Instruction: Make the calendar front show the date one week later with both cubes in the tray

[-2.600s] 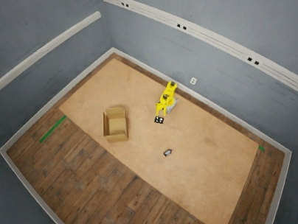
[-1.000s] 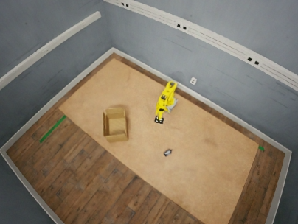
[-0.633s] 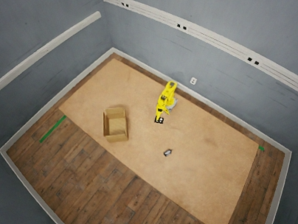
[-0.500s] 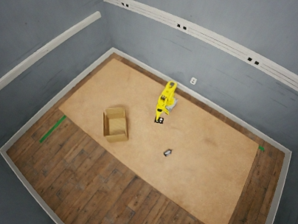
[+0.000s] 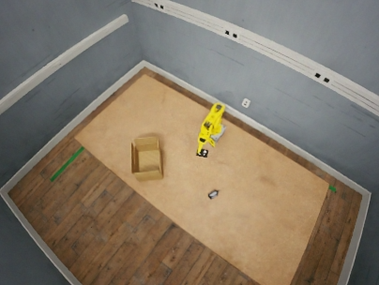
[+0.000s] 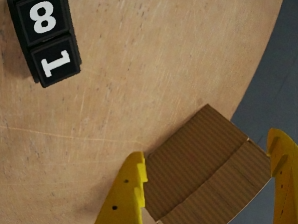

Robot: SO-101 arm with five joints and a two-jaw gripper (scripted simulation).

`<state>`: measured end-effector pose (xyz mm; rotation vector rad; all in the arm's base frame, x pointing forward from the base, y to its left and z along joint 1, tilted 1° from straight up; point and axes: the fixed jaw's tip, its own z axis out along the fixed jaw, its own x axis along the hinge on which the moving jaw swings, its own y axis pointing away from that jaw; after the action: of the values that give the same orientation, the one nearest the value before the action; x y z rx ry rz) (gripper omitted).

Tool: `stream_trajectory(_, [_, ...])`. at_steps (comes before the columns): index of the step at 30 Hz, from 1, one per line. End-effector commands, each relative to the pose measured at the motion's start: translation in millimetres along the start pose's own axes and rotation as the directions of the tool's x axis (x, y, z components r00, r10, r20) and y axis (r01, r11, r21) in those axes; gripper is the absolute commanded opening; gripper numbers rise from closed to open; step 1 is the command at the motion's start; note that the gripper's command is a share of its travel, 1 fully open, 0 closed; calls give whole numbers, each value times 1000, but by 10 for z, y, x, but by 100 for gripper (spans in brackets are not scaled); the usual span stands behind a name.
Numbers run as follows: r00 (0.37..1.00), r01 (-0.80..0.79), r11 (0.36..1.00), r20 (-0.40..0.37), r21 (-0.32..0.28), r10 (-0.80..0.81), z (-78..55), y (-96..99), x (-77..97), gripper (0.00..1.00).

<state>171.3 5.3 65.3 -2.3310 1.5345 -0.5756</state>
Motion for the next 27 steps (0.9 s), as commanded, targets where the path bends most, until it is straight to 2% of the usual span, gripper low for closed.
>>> stream_trajectory(1, [1000,-18,1000,-1,-11,18,-4,10,16,35])
stream_trajectory(6, [1000,-18,1000,2,-20,18,6,21,12,35])
stream_trajectory(9, [1000,-18,999,14,-52,18,37,58,-2,35])
stream_trajectory(12, [999,-16,994,35,-109,20,92,127,-29,35])
stream_trajectory(17, [996,-8,970,84,-243,29,202,303,-96,35])
stream_trajectory(19, [996,-8,970,84,-243,29,202,303,-96,35])
stream_trajectory(23, [992,5,937,123,-349,41,272,457,-155,35])
stream_trajectory(27, [987,16,905,150,-424,52,310,575,-200,35])
